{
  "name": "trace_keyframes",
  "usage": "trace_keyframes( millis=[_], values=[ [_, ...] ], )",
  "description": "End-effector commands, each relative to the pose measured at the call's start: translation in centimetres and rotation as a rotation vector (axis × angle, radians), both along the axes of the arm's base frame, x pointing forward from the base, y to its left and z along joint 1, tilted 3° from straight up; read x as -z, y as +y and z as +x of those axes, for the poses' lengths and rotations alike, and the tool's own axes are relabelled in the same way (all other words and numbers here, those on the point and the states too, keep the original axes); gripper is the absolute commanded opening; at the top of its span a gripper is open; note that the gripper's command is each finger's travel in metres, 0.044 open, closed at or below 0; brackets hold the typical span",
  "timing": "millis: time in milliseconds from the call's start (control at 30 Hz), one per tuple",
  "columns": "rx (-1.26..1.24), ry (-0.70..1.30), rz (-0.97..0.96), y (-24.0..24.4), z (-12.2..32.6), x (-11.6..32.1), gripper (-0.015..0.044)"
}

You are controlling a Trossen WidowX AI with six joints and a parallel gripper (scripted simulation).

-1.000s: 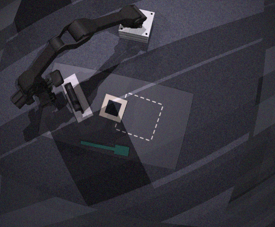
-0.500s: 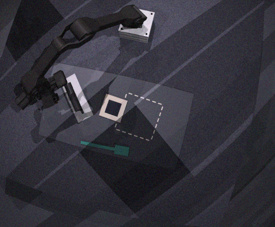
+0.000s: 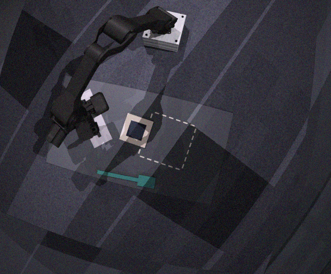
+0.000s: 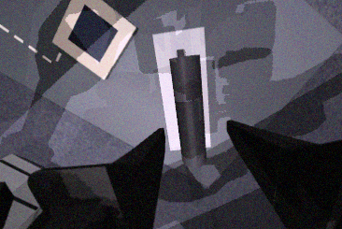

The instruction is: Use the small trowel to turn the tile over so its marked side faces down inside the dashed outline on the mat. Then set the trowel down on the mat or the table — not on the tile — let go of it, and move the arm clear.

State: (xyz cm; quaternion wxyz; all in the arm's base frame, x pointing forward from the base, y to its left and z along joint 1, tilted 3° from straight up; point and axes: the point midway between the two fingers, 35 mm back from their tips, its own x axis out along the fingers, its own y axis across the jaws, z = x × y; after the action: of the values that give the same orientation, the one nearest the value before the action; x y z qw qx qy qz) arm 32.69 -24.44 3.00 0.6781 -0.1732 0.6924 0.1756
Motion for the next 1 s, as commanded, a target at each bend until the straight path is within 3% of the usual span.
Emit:
trace_keyframes(
  millis=[0,867,967],
  values=[
    [0.007,-0.002,-0.001,0.2,-0.1,0.3,0.0270],
    [0.007,-0.002,-0.001,0.2,-0.2,4.3,0.0270],
    [0.007,-0.002,-0.001,0.2,-0.2,4.3,0.0191]
  ],
)
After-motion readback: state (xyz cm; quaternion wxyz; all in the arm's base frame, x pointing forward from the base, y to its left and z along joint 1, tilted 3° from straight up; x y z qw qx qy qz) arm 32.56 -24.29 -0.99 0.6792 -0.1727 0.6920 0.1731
